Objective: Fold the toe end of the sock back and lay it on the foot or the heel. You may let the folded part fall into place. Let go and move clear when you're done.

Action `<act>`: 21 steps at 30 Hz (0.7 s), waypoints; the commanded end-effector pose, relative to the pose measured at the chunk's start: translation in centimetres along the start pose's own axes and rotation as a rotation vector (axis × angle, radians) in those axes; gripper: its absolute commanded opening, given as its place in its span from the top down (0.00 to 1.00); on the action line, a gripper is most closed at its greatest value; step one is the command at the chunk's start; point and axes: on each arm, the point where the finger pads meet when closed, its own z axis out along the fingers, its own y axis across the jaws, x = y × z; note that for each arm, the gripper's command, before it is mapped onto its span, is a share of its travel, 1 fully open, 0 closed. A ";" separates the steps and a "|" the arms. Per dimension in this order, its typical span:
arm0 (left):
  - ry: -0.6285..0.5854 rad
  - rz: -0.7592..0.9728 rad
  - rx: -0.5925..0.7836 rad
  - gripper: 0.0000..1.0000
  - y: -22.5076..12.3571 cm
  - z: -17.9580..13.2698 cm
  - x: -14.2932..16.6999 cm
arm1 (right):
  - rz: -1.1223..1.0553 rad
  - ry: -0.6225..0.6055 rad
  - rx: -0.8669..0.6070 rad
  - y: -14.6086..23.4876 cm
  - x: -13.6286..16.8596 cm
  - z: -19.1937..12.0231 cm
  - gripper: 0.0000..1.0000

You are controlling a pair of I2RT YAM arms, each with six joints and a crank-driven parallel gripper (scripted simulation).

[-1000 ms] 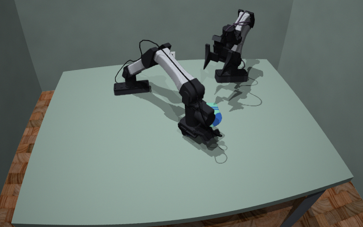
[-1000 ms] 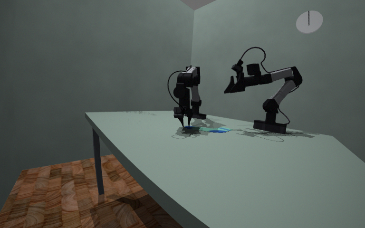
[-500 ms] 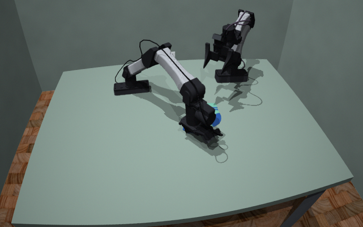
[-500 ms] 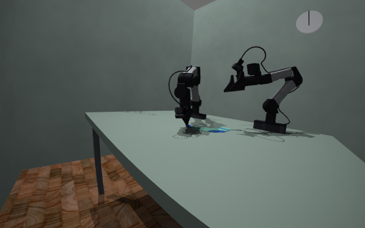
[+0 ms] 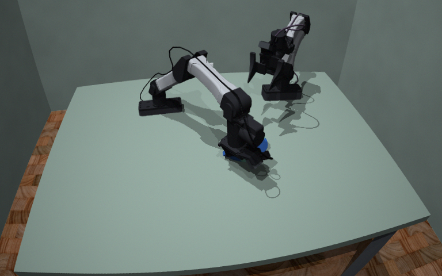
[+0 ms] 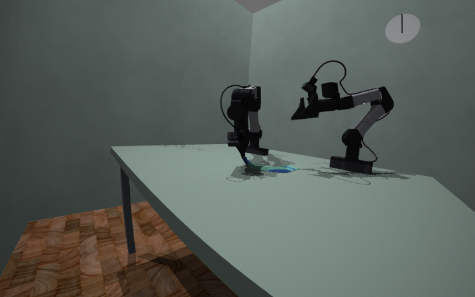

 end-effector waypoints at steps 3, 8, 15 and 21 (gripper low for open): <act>-0.021 -0.002 0.005 0.00 -0.2 -0.1 -0.6 | 0.004 0.032 0.012 -0.1 0.4 -0.2 1.00; -0.021 -0.002 0.005 0.00 -0.2 -0.1 -0.6 | 0.002 0.005 0.014 0.1 0.1 -1.5 1.00; -0.021 -0.002 0.005 0.00 -0.2 -0.1 -0.6 | -0.003 -0.058 -0.017 1.6 -1.0 -2.9 1.00; -0.021 -0.002 0.005 0.00 -0.2 -0.1 -0.6 | -0.007 -0.035 -0.012 1.6 0.0 -2.8 1.00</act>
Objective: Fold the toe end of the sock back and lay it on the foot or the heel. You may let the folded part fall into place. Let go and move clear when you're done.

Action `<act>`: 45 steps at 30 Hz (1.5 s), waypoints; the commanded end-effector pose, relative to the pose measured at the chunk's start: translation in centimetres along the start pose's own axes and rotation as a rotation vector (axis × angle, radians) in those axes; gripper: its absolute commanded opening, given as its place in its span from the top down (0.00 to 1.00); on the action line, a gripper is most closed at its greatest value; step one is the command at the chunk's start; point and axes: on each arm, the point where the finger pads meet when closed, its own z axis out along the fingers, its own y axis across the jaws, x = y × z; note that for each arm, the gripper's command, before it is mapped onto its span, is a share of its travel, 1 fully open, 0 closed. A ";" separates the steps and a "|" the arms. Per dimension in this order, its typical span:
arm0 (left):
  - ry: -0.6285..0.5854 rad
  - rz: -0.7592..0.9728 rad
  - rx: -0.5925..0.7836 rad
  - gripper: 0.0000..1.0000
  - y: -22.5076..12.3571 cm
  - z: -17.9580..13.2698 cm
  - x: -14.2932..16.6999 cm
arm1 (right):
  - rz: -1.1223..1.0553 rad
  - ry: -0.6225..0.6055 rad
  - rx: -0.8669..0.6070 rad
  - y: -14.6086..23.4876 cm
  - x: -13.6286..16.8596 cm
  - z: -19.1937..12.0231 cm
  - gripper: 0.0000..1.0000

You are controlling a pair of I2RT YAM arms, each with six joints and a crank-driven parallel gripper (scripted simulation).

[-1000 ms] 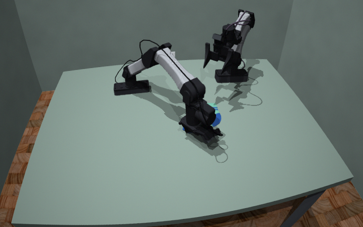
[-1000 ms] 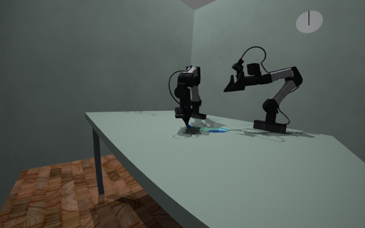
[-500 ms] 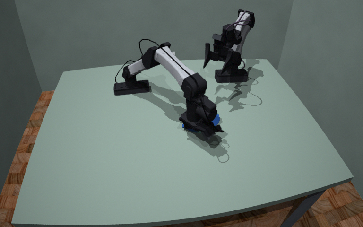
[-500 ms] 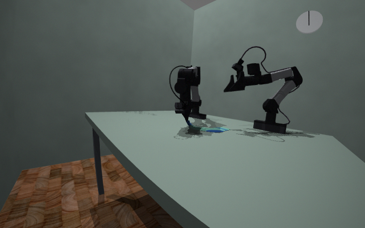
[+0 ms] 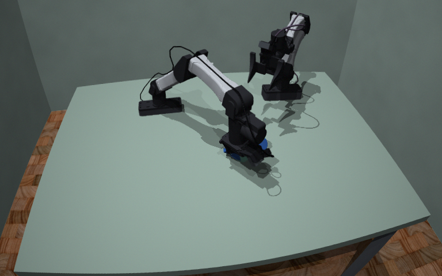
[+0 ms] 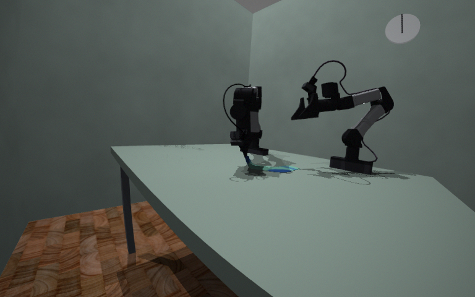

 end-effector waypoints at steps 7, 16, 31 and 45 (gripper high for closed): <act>-0.021 -0.002 0.006 0.00 -0.2 -0.1 -0.6 | 0.003 -0.076 0.000 0.4 -0.9 -2.5 1.00; -0.021 -0.002 0.006 0.00 -0.2 -0.1 -0.6 | 0.036 -0.058 0.139 2.4 0.1 -4.2 1.00; -0.021 -0.002 0.006 0.00 -0.2 -0.1 -0.6 | 0.018 -0.054 0.164 6.5 -0.5 -0.6 1.00; -0.021 -0.002 0.006 0.00 -0.2 -0.1 -0.6 | 0.013 -0.038 0.165 10.0 -0.1 3.3 1.00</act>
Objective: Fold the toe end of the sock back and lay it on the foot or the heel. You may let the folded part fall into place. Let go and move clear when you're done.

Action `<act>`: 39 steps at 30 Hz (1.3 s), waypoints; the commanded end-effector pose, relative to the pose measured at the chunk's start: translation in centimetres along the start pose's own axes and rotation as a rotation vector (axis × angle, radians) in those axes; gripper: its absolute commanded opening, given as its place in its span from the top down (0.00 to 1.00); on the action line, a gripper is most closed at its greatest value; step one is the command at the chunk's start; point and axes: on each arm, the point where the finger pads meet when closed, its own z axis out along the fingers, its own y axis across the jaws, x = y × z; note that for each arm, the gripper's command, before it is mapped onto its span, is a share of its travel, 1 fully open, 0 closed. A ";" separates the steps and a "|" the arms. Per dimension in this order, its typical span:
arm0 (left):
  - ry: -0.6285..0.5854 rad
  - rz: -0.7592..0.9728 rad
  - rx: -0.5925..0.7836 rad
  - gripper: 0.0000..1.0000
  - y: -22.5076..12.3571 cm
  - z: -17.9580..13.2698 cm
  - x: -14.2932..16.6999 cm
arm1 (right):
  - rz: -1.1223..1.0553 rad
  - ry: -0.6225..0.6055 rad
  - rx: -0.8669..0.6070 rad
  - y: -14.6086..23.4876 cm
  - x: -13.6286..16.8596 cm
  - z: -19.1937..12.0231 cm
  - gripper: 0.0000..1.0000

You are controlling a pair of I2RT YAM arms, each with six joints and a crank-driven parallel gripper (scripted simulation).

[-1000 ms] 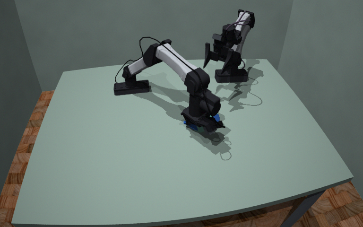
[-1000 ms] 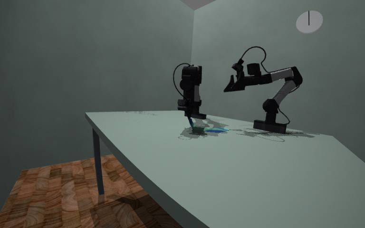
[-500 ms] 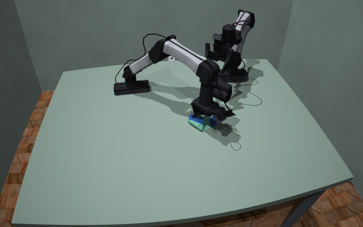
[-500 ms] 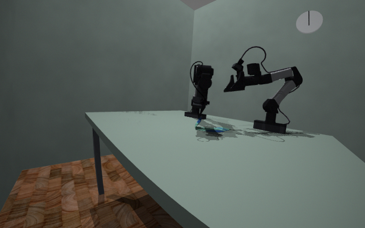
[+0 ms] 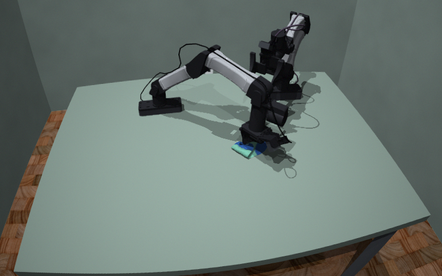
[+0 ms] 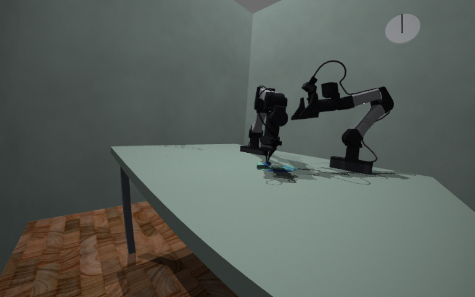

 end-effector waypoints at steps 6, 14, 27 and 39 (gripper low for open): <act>-0.021 -0.002 0.006 0.00 -0.2 -0.1 -0.6 | 0.004 -0.040 0.012 2.0 -0.9 0.9 1.00; -0.021 -0.002 0.006 0.00 -0.2 -0.1 -0.6 | -0.002 -0.040 0.014 1.8 -0.9 0.9 1.00; -0.021 -0.002 0.006 0.00 -0.2 -0.1 -0.6 | 0.002 -0.057 0.012 1.8 -0.9 -2.7 0.48; 0.022 0.024 0.039 0.00 -0.6 -0.2 0.4 | -0.001 -0.086 0.011 1.9 -1.3 -5.4 0.31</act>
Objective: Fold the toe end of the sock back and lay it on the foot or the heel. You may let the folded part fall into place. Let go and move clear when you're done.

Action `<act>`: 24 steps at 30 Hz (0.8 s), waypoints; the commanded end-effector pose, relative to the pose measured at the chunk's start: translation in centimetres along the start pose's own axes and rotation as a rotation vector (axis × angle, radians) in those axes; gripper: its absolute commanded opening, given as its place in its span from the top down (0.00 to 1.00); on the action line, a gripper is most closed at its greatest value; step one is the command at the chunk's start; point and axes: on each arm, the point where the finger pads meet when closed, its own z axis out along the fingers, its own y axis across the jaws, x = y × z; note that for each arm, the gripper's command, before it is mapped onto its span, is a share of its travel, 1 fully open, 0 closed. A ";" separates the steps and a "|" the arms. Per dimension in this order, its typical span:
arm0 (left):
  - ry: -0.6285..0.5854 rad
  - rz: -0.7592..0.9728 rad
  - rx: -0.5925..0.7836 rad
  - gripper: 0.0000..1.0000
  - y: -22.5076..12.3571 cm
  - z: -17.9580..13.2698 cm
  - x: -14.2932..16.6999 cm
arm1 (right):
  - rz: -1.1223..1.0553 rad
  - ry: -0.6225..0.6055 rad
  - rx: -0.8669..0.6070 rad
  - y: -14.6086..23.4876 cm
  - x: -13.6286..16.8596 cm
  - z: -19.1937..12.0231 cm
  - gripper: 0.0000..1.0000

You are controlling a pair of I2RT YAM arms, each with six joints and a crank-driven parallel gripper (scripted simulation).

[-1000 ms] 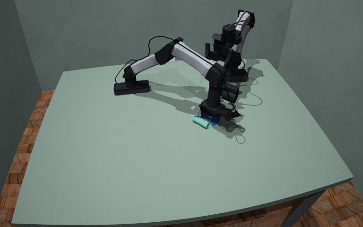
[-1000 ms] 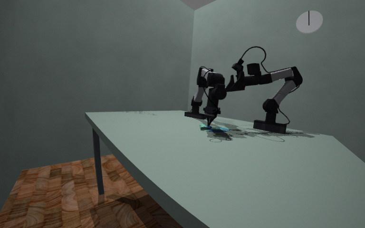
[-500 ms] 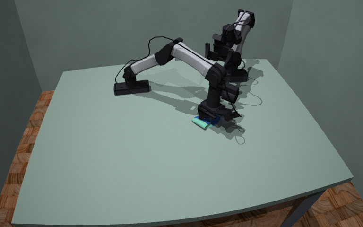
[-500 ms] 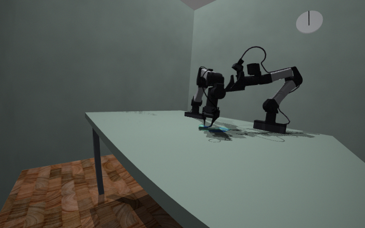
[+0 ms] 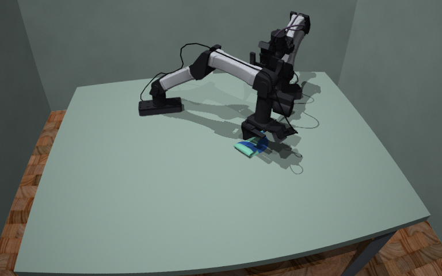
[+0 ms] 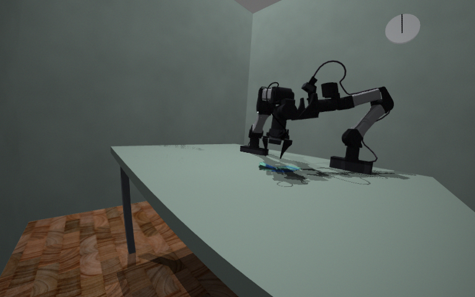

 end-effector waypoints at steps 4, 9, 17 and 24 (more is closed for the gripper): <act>0.045 0.048 0.065 0.00 -0.6 -0.3 0.1 | 0.008 -0.120 -0.002 -0.1 -1.8 -3.1 0.31; 0.117 0.092 0.123 0.00 -0.1 -0.7 0.1 | 0.004 -0.214 0.004 0.0 -3.2 -3.1 0.31; 0.197 0.130 0.207 0.00 1.2 -1.8 -1.1 | 0.016 -0.444 0.013 0.1 -5.4 -4.2 0.31; 0.229 0.135 0.258 0.00 1.9 -2.7 -1.9 | 0.029 -0.569 0.018 -0.1 -5.2 -5.0 0.31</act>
